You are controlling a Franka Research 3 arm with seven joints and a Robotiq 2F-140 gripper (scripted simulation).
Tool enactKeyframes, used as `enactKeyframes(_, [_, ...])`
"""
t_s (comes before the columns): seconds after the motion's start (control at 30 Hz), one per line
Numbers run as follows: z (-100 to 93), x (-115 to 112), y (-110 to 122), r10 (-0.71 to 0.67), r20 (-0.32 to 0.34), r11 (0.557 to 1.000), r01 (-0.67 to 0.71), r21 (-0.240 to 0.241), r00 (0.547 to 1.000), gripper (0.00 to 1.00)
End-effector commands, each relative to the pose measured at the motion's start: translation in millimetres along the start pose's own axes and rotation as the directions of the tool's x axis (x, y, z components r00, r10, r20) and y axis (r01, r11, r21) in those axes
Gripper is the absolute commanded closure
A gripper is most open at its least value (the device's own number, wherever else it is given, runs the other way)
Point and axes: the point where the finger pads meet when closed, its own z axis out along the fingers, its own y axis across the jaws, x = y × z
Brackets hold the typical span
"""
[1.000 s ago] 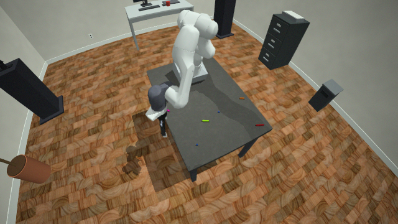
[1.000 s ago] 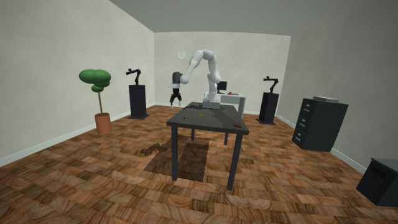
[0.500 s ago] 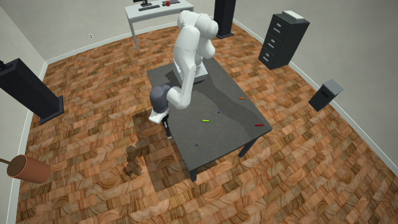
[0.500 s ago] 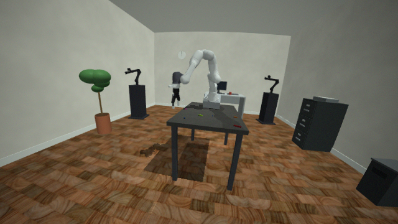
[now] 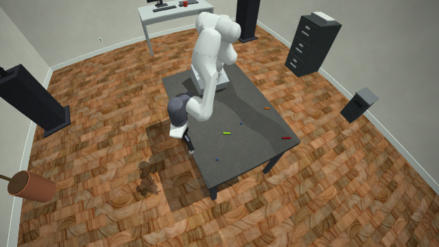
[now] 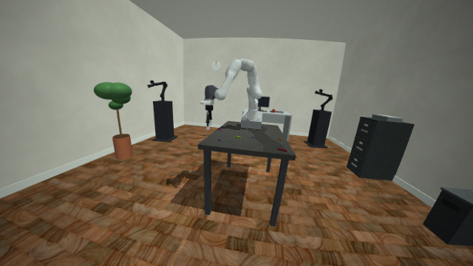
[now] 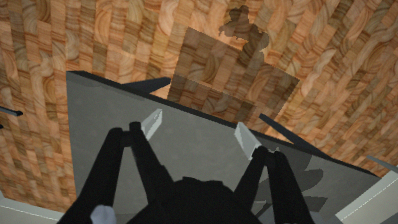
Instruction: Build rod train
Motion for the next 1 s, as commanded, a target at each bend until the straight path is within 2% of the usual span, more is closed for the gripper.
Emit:
enactKeyframes(0.0, [0.2, 0.0, -3.9, -0.166, 0.001, 0.986, 0.166, 0.016, 0.986, 0.00])
enactKeyframes(0.3, [-0.1, -1.8, -12.1, -0.287, -0.002, 0.958, 0.287, 0.016, 0.958, 0.00])
enactKeyframes(0.33, [-0.2, -2.5, -15.3, -0.333, -0.003, 0.943, 0.333, 0.016, 0.943, 0.00])
enactKeyframes(0.8, [-1.0, -6.5, -31.7, -0.554, -0.009, 0.832, 0.555, 0.015, 0.832, 0.00])
enactKeyframes(0.87, [-1.0, -6.5, -31.7, -0.554, -0.009, 0.832, 0.555, 0.015, 0.832, 0.00])
enactKeyframes(0.9, [-1.2, -7.3, -34.9, -0.594, -0.010, 0.804, 0.594, 0.015, 0.804, 0.00])
enactKeyframes(0.97, [-1.3, -7.9, -37.2, -0.621, -0.011, 0.784, 0.621, 0.015, 0.784, 0.00])
